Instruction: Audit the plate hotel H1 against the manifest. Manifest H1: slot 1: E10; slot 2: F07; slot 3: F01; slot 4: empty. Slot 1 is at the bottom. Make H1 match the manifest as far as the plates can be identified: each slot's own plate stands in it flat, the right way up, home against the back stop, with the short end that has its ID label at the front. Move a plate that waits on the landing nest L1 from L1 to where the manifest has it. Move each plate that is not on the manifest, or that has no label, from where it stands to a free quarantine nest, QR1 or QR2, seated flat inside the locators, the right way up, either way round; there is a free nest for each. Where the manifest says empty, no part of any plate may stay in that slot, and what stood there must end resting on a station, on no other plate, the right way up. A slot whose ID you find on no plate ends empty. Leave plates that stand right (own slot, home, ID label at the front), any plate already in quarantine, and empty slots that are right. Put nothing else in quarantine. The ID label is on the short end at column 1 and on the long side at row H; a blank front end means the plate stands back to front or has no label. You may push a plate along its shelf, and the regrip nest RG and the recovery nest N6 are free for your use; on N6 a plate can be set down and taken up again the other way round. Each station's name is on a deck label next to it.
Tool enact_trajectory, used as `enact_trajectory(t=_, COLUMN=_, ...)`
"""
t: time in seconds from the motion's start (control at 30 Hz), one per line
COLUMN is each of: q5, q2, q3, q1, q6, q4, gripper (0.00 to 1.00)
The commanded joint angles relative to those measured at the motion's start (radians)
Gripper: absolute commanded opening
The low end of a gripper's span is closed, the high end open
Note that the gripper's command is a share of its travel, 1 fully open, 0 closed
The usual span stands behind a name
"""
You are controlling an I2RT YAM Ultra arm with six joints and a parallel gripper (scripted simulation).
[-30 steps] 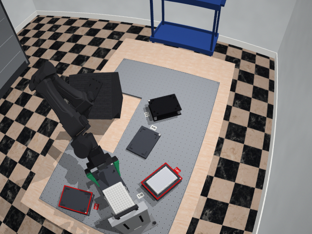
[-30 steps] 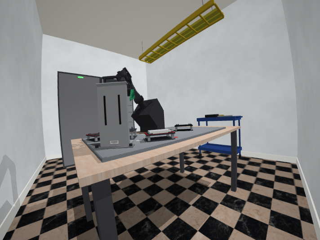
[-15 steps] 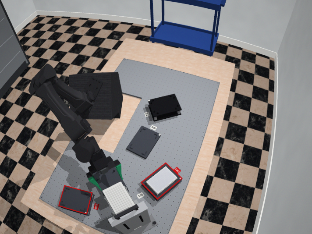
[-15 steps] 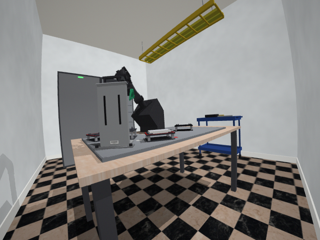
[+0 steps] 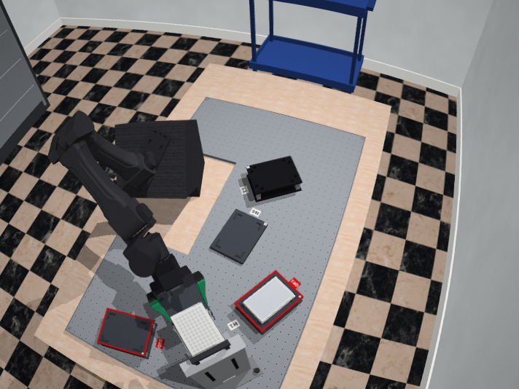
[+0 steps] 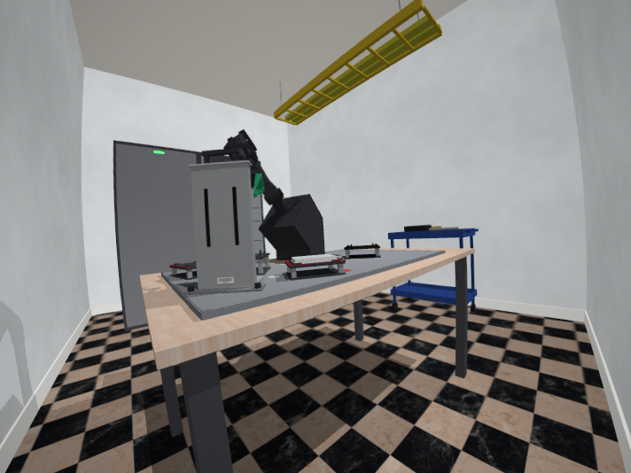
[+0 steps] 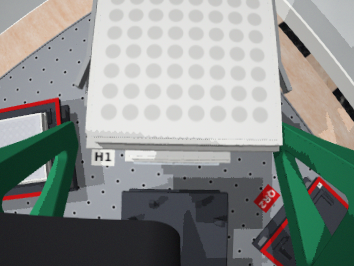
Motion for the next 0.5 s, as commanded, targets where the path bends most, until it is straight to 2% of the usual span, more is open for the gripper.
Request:
enact_trajectory(t=0.0, q5=-0.004, q2=0.015, q3=0.038, q1=0.015, q6=0.005, q4=0.022, gripper=1.0)
enact_trajectory(t=0.3, q5=-0.002, q2=0.0, q3=0.019, q1=0.005, q6=0.002, q4=0.01, gripper=1.0)
enact_trajectory(t=0.33, q5=-0.002, q2=0.0, q3=0.019, q1=0.005, q6=0.002, q4=0.01, gripper=0.87)
enact_trajectory(t=0.47, q5=-0.002, q2=0.0, q3=0.019, q1=0.005, q6=0.002, q4=0.01, gripper=0.87)
